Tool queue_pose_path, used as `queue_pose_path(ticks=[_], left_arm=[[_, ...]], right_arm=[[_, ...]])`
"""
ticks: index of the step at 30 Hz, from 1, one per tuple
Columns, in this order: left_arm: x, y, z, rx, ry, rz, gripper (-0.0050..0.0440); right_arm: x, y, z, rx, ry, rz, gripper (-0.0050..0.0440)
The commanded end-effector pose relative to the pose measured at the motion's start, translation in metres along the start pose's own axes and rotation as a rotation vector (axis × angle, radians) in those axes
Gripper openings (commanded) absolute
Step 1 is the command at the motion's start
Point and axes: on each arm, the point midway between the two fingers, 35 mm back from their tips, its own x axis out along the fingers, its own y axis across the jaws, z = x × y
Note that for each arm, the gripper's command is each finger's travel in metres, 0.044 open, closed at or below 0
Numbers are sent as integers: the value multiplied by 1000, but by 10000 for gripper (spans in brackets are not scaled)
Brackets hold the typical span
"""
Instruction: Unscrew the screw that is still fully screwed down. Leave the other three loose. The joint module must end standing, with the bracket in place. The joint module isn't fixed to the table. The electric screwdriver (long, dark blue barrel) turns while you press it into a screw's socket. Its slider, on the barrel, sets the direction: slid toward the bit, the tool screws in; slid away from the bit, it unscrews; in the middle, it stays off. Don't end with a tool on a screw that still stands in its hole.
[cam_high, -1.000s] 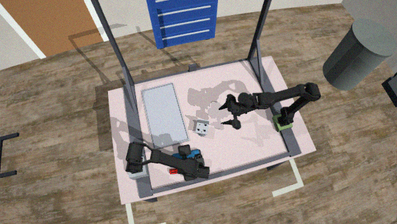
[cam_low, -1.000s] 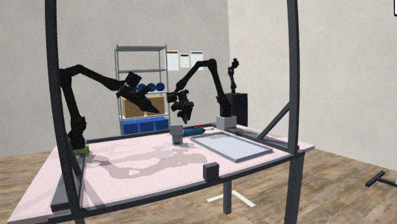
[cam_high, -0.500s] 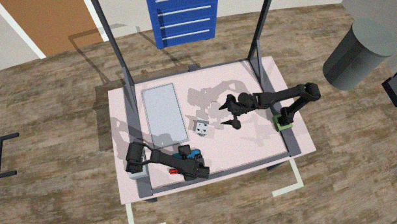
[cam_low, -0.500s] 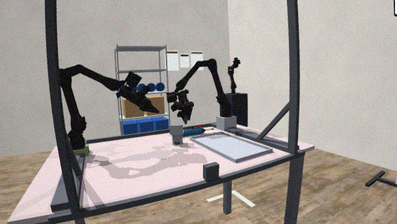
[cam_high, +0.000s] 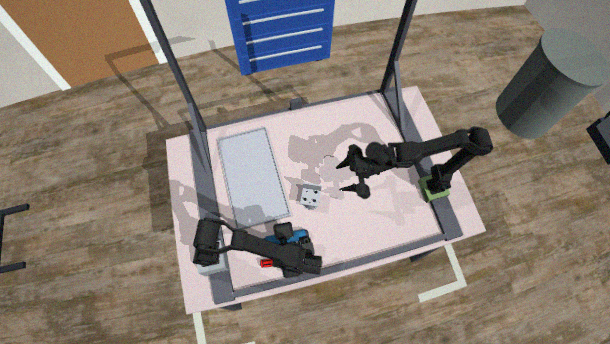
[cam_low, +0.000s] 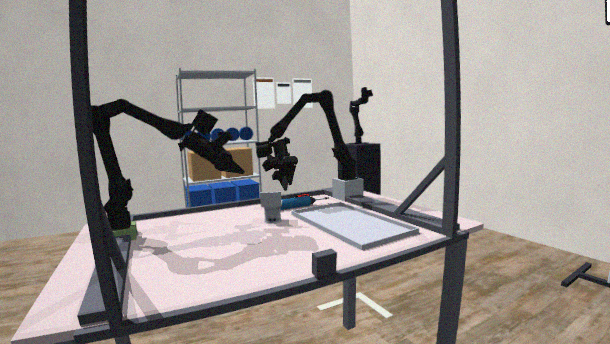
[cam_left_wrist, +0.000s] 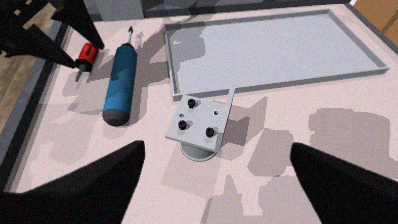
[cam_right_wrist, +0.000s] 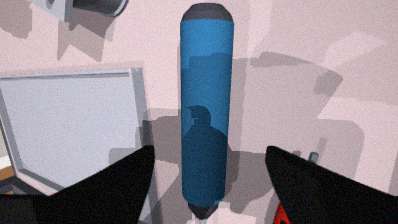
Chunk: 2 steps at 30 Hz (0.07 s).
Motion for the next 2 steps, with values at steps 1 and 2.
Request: queue_pose_path(ticks=[1, 2], left_arm=[[-6, 1, 11, -2, -32, 2, 400], [-6, 1, 11, -2, -32, 2, 400]], right_arm=[[-6, 2, 5, -17, -21, -8, 305], [-6, 2, 5, -17, -21, -8, 305]])
